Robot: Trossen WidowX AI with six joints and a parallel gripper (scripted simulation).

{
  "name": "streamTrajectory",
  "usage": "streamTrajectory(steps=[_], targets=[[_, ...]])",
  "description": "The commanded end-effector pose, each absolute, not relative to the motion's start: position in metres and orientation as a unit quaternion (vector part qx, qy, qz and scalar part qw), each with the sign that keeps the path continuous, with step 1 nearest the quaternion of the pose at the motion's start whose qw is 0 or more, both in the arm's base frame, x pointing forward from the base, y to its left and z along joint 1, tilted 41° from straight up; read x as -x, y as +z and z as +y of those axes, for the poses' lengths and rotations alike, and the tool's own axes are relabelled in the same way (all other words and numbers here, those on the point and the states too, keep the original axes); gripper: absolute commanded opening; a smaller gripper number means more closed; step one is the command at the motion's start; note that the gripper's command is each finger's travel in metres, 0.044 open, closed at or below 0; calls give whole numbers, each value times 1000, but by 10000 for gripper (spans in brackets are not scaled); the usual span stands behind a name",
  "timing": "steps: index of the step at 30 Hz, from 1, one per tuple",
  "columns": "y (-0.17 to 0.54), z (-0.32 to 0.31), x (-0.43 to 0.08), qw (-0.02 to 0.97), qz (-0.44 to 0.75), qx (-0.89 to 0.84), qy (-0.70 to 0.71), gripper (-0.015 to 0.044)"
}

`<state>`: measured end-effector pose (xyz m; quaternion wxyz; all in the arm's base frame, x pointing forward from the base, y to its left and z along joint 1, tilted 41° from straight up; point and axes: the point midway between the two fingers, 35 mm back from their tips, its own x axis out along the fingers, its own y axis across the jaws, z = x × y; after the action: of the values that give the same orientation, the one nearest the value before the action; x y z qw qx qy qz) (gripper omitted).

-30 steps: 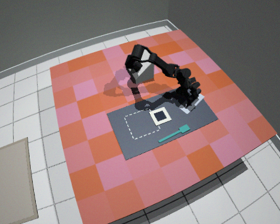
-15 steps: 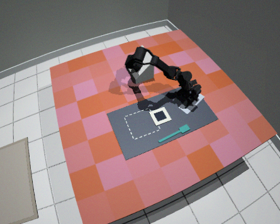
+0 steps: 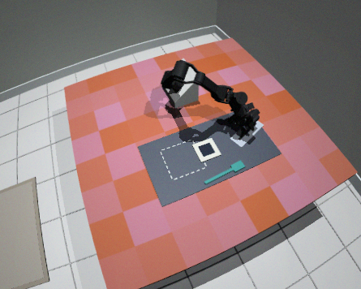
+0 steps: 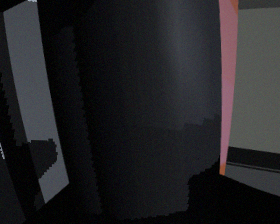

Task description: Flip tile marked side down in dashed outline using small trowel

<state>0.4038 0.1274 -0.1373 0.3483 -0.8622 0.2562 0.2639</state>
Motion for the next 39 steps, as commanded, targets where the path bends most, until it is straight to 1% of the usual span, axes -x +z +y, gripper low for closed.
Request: streamTrajectory(steps=[1,7,14,19,22,32,39], targets=[[-138,128,-404,348,255,862,266,36],[-137,129,-404,348,255,862,266,0],[-96,163,-405,349,256,862,265,0],[-91,167,-405,349,256,862,265,0],[-86,158,-406,363,265,858,247,0],[-49,98,-405,449,322,824,126,0],[-47,94,-405,454,325,821,117,0]])
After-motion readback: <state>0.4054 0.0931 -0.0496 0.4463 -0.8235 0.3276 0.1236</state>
